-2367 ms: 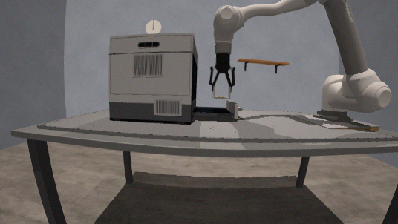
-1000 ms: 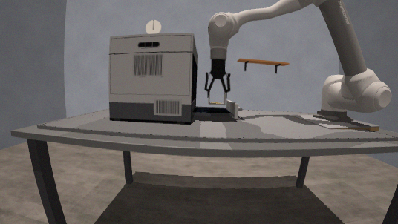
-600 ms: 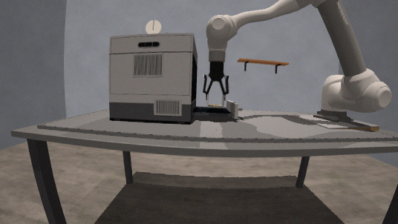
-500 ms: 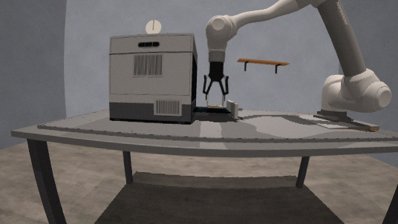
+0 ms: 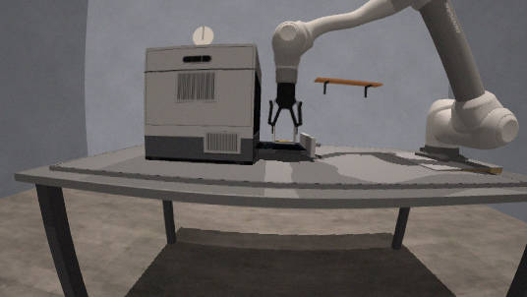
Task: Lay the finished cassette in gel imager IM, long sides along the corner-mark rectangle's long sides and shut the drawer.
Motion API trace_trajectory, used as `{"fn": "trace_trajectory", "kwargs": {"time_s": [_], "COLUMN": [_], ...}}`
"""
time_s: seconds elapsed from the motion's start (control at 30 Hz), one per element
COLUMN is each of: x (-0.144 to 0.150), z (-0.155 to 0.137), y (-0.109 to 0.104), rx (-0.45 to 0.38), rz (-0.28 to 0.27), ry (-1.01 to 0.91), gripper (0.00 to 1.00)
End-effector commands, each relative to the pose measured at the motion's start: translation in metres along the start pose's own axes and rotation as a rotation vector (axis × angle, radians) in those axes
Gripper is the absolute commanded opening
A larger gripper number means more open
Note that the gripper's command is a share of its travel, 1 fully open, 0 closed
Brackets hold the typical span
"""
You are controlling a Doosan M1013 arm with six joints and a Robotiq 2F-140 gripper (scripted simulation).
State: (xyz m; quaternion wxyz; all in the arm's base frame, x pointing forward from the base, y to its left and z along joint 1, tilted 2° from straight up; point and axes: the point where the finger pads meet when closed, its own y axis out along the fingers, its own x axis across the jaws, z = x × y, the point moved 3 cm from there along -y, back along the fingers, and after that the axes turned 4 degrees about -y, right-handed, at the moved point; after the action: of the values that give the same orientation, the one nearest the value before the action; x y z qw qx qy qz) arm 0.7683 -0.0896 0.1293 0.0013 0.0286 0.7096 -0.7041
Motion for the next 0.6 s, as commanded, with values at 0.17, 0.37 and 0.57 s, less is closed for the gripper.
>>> {"fn": "trace_trajectory", "kwargs": {"time_s": [0.17, 0.37, 0.57], "x": [0.0, 0.0, 0.0], "z": [0.0, 0.0, 0.0], "y": [0.0011, 0.0031, 0.0044], "rx": [0.0, 0.0, 0.0], "rz": [0.0, 0.0, 0.0], "ry": [0.0, 0.0, 0.0], "gripper": [0.1, 0.1, 0.1]}}
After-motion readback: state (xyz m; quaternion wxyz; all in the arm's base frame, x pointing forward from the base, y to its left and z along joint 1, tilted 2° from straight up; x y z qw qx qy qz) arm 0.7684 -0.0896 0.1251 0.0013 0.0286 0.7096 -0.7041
